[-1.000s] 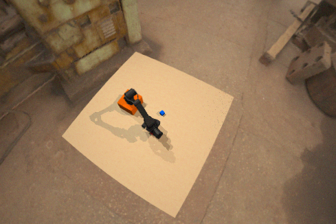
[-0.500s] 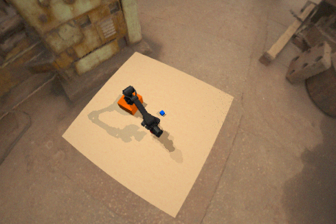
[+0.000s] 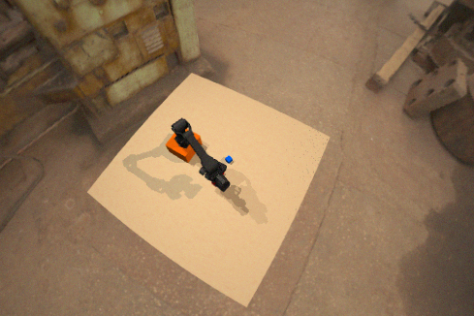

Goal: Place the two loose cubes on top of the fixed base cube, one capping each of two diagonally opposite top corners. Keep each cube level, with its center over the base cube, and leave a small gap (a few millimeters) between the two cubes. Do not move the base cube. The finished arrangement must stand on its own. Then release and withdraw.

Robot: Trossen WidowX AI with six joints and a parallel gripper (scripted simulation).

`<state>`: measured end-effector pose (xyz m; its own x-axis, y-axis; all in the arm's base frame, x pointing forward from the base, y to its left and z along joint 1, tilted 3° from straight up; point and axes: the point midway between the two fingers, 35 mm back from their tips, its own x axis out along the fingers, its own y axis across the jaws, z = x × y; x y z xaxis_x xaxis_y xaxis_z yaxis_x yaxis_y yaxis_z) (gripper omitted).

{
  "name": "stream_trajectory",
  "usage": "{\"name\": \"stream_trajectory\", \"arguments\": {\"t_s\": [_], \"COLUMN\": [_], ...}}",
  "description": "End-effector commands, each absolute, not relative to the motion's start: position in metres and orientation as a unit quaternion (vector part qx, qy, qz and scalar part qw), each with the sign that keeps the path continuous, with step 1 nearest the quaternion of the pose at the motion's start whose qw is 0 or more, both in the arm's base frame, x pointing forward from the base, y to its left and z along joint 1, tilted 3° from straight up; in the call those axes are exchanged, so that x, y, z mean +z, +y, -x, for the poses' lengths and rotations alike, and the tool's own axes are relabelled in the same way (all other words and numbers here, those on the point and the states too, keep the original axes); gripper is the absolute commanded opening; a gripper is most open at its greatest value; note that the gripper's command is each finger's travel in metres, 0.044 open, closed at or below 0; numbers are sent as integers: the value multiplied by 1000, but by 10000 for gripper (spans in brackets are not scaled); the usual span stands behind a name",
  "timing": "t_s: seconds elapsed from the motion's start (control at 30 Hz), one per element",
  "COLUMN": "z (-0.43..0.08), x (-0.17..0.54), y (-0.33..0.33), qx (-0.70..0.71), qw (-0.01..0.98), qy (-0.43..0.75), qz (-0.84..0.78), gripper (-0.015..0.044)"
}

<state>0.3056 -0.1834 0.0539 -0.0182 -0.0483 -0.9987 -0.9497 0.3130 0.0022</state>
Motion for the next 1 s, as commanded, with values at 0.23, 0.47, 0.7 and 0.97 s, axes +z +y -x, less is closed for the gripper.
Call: {"name": "stream_trajectory", "arguments": {"t_s": [0.23,0.47,0.7,0.97], "z": [-313,-317,-318,-318], "x": [47,42,37,31], "y": [-150,-128,-106,-82], "qx": [365,337,309,276], "qw": [584,602,618,635], "qy": [613,628,642,657], "qz": [387,360,331,298], "gripper": [105,105,105,105]}}
